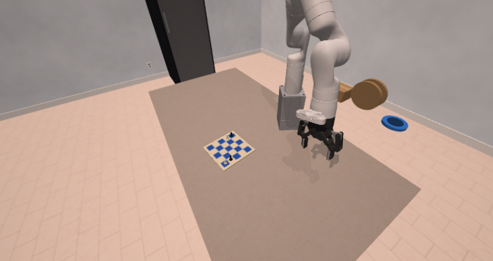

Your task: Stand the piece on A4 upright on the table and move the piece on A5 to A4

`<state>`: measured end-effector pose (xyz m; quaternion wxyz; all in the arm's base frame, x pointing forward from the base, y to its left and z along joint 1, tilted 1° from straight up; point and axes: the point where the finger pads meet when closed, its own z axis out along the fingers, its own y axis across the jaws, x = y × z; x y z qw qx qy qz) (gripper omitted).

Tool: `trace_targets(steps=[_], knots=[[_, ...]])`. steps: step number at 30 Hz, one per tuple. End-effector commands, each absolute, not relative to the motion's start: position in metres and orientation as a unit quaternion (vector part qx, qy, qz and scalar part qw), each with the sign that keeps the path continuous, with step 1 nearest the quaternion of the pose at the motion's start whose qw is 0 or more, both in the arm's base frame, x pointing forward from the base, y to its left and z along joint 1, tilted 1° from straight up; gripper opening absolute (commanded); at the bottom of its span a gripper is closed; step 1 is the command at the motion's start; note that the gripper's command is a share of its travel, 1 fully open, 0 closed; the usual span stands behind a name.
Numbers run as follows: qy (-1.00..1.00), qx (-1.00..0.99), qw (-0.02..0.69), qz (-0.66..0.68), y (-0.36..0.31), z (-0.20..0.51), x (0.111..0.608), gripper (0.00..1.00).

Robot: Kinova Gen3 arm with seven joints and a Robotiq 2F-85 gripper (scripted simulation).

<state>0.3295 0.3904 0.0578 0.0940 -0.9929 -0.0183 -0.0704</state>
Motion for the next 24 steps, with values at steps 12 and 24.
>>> trace_targets(steps=[12,24], knots=[[-0.018,-0.993,0.095,-0.071,0.3909,0.0587,0.3299,1.00],[-0.006,-0.994,0.091,-0.068,0.3887,0.0540,0.3313,1.00]])
